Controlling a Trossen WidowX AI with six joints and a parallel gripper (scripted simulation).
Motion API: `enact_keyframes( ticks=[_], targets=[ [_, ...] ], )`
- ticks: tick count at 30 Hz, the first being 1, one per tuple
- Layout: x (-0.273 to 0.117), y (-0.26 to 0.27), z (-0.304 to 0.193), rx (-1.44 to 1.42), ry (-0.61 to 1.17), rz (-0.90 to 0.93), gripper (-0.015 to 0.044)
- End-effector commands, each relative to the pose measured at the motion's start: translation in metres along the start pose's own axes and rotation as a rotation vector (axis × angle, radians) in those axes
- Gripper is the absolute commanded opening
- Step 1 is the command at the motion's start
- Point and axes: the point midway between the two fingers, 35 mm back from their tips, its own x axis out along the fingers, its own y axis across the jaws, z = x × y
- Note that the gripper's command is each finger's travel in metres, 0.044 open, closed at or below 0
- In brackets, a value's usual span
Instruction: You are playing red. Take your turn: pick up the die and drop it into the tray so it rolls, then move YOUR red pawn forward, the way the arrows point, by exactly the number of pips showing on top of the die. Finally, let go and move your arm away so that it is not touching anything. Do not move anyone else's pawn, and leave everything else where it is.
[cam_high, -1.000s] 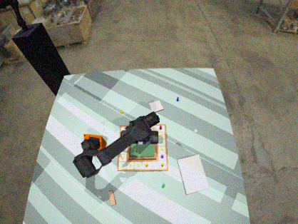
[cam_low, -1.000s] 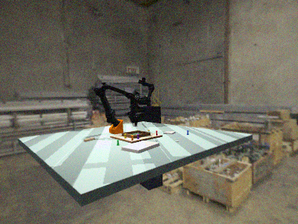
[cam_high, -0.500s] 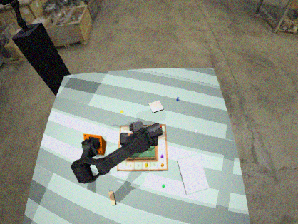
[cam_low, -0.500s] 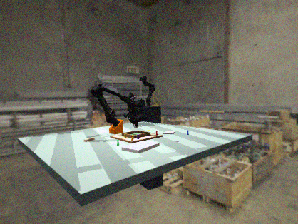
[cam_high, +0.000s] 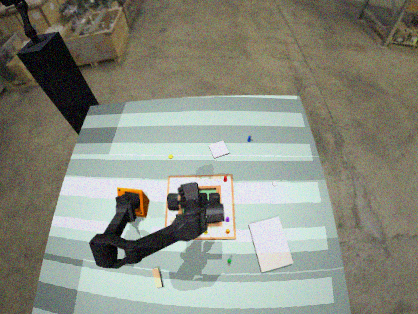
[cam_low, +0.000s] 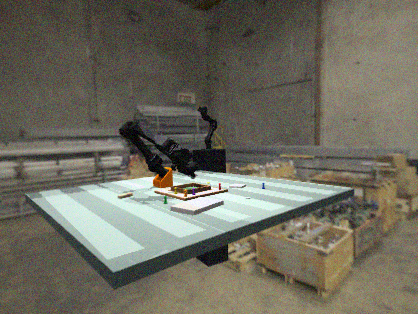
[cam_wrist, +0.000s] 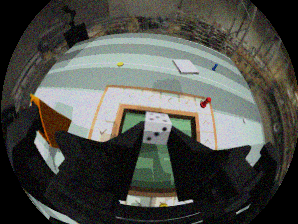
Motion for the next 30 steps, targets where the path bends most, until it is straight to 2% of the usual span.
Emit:
enact_keyframes(
  ticks=[1, 4, 9, 24, 30],
  targets=[
    [-0.002, 0.0, 0.001, -0.02, -0.076, -0.036, 0.0],
    [-0.009, -0.003, 0.002, -0.02, -0.076, -0.036, 0.0],
    [-0.047, -0.012, 0.006, -0.02, -0.076, -0.037, 0.0],
    [-0.044, -0.01, 0.005, -0.016, -0.07, -0.04, 0.0],
    [-0.044, -0.01, 0.005, -0.016, -0.07, -0.04, 0.0157]
  ],
)
